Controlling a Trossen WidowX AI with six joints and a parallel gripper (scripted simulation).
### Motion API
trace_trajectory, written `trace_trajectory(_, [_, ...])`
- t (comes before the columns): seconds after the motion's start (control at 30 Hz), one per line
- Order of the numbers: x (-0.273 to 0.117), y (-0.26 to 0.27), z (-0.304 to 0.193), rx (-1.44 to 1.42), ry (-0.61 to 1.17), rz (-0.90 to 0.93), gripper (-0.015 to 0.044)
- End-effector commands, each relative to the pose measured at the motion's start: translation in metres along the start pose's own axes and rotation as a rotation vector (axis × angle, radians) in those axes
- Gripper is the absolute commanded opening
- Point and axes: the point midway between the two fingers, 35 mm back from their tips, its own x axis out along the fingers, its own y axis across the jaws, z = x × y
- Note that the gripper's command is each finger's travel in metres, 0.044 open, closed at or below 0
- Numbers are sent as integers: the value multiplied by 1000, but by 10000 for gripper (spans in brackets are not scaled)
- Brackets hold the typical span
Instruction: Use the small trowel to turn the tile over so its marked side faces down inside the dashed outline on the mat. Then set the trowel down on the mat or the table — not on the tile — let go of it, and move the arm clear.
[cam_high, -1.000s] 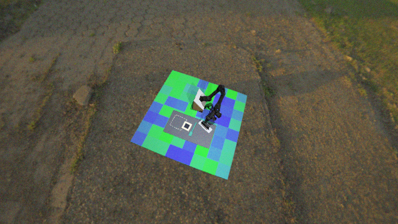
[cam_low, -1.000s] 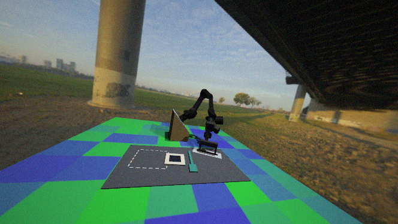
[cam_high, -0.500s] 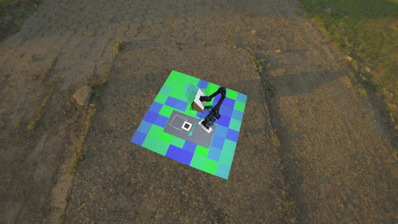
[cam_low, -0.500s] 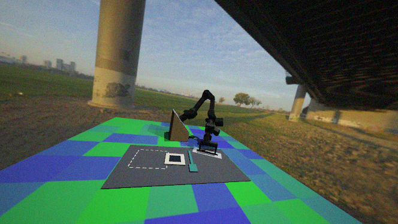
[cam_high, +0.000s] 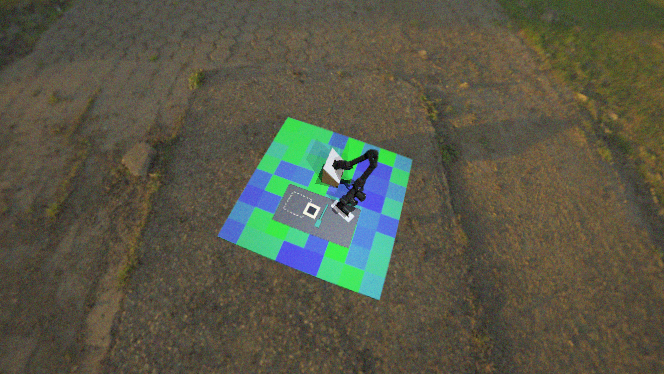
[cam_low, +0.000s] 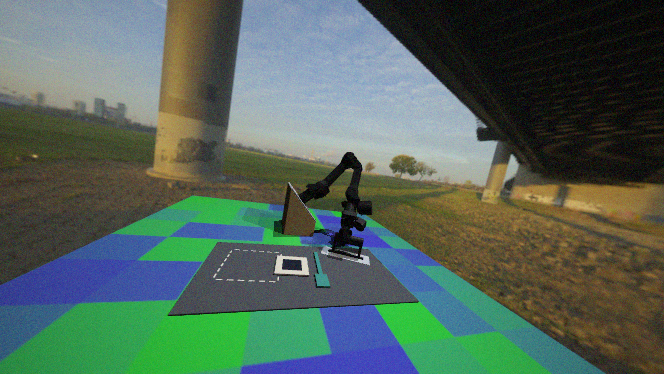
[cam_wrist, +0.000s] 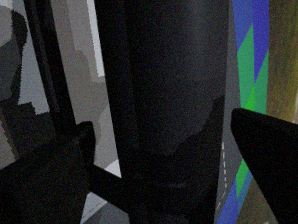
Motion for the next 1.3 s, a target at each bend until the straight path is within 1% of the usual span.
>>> trace_trajectory(0.0, [7, 1, -1, -4, 2, 4, 300])
trace_trajectory(0.23, [16, 1, -3, -4, 3, 4, 300])
trace_trajectory(0.43, [16, 1, -3, -4, 3, 4, 142])
trace_trajectory(1.13, [16, 1, -3, -4, 3, 4, 3])
trace_trajectory(1.27, [9, -9, -2, -4, 4, 4, 0])
